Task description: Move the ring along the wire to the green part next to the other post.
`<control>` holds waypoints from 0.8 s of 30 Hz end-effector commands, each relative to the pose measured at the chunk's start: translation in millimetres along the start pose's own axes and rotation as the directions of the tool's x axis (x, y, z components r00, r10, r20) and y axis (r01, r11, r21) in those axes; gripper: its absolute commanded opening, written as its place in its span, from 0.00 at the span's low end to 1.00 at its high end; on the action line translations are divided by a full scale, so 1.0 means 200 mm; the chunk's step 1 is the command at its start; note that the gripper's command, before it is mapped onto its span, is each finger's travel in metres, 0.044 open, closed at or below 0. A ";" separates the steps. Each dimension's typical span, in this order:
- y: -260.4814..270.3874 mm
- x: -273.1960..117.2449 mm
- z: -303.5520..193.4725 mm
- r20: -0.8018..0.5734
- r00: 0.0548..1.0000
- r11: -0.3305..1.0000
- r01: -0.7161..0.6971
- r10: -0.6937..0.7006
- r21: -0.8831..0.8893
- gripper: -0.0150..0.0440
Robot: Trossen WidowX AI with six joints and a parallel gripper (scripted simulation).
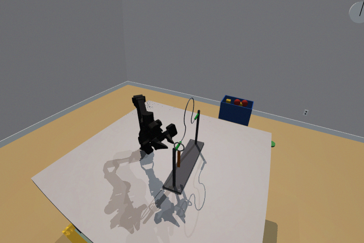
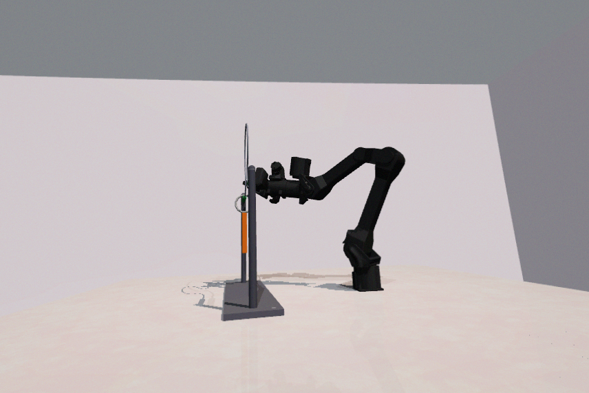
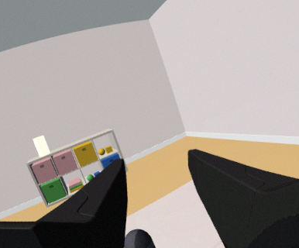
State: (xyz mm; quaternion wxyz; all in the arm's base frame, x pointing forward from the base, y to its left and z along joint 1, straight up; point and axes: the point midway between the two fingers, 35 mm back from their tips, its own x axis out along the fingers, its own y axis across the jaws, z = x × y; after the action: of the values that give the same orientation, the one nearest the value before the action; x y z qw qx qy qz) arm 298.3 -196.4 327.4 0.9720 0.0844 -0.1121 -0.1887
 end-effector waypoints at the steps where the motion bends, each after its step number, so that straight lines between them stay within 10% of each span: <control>1: -0.10 -0.03 -0.11 -0.060 0.998 0.999 -0.002 -0.001 -0.044 0.53; 24: -0.14 -0.78 -1.06 -0.340 0.847 0.877 -0.468 0.410 -0.110 0.53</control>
State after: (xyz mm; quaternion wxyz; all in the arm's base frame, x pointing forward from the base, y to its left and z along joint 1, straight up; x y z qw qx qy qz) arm 211.4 -153.2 96.0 0.9985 0.0006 0.0515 0.0183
